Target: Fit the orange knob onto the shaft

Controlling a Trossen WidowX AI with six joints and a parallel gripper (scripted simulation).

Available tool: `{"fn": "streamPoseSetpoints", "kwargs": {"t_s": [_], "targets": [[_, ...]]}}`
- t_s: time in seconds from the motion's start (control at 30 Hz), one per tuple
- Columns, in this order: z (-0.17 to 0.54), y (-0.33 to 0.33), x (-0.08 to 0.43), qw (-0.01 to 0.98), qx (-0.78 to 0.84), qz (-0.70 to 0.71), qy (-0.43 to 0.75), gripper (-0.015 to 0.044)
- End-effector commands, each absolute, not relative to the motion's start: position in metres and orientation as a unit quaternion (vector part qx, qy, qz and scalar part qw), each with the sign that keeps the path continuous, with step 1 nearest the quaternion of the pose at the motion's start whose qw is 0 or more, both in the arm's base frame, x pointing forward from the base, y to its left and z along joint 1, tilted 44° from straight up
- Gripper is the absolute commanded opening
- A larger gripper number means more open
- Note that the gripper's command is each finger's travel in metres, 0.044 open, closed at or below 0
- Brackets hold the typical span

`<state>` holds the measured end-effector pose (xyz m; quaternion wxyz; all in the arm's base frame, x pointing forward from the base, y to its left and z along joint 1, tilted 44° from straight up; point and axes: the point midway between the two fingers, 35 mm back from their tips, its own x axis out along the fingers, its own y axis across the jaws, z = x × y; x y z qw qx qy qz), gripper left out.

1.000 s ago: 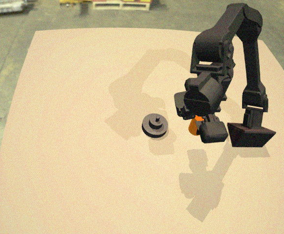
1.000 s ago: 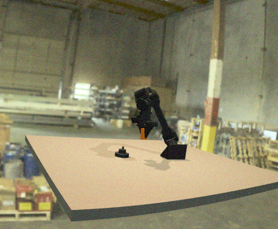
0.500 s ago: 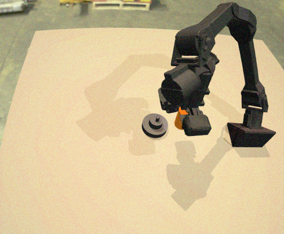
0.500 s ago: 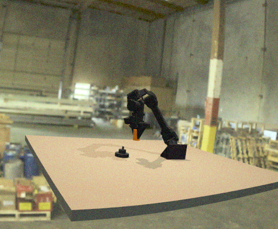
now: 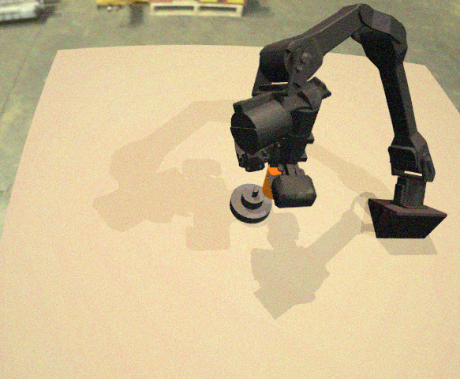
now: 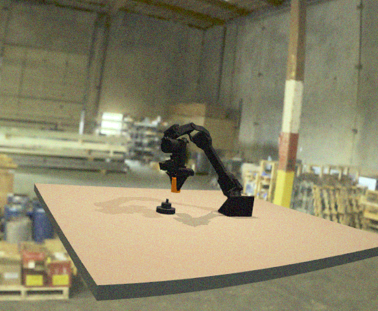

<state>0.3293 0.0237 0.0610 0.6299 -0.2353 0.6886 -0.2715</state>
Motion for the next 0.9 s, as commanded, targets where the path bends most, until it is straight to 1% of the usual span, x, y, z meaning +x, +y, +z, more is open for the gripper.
{"fn": "streamPoseSetpoints", "kwargs": {"t_s": [0.0,0.37,0.87], "targets": [[0.066,0.015,0.338,0.633,-0.237,-0.272,0.684,0.0000],[0.073,-0.009,0.349,0.630,-0.245,-0.276,0.683,0.0000],[0.055,-0.026,0.346,0.630,-0.245,-0.276,0.683,0.0000]]}}
